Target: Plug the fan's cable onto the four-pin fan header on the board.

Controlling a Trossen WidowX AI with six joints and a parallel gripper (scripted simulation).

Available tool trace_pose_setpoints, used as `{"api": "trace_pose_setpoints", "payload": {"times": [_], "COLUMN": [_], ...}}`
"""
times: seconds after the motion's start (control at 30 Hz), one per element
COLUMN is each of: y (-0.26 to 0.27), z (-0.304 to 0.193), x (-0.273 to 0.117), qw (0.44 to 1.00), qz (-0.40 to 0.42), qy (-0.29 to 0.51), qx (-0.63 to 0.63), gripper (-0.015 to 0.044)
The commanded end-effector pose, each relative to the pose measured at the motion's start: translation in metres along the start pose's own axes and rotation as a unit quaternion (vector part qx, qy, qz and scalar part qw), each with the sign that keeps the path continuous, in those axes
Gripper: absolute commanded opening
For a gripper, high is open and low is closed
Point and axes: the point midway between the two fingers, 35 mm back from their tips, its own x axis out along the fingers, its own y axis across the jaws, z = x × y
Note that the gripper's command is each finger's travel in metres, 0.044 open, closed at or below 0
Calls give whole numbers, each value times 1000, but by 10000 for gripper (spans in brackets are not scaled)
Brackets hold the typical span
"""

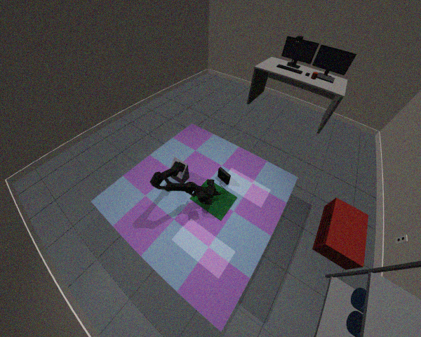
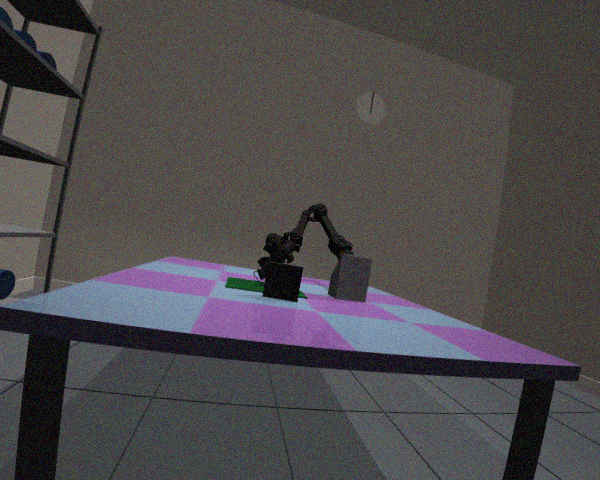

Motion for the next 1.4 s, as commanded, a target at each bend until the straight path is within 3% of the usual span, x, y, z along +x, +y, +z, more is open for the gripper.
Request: {"api": "trace_pose_setpoints", "payload": {"times": [0.0, 1.37], "y": [0, -7], "z": [1, 4], "x": [-4, -43], "qw": [1000, 976], "qz": [-2, -61], "qy": [-23, -184], "qx": [-11, -105], "gripper": [0, 0]}}
